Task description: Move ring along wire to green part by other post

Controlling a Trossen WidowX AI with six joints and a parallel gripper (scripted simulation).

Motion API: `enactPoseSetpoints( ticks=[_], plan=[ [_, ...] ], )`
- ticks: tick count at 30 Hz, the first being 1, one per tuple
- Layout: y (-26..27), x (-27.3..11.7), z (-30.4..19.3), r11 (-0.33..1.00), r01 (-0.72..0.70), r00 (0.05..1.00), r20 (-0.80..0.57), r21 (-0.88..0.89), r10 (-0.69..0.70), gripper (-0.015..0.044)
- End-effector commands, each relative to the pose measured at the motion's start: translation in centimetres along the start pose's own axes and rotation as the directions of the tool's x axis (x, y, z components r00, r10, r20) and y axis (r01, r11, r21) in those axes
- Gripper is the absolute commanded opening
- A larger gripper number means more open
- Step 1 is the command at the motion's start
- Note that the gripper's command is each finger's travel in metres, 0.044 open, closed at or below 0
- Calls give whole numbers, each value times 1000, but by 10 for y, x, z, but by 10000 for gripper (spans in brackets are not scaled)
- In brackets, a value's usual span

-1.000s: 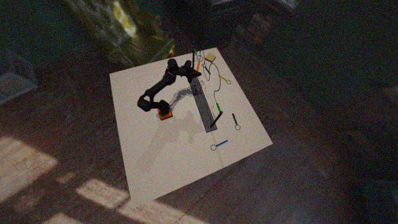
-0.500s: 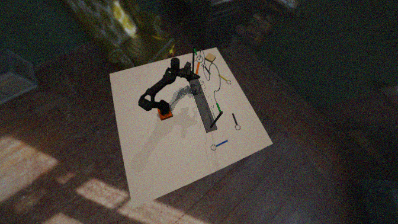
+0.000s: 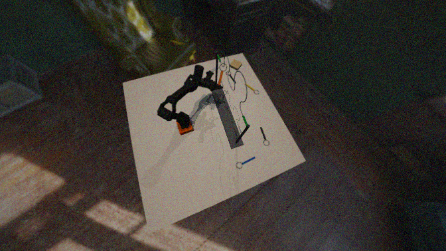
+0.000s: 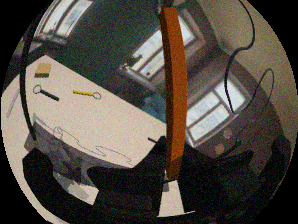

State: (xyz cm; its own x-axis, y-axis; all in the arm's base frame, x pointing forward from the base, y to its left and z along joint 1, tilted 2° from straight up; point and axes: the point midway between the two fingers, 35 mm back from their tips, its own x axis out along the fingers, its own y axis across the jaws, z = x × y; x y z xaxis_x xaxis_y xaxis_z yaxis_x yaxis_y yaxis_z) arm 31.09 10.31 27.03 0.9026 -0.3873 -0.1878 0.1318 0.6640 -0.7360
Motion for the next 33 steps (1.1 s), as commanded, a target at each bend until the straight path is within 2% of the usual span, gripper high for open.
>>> enactPoseSetpoints(
  ticks=[1, 21, 33],
  plan=[
    [13, -3, 2, 995, -40, 999, -5, 93, 41, -150],
    [82, -22, 25, 845, -206, 972, -1, 493, 237, -150],
    [104, -33, 42, 756, -247, 955, 19, 606, 296, -150]
  ],
)
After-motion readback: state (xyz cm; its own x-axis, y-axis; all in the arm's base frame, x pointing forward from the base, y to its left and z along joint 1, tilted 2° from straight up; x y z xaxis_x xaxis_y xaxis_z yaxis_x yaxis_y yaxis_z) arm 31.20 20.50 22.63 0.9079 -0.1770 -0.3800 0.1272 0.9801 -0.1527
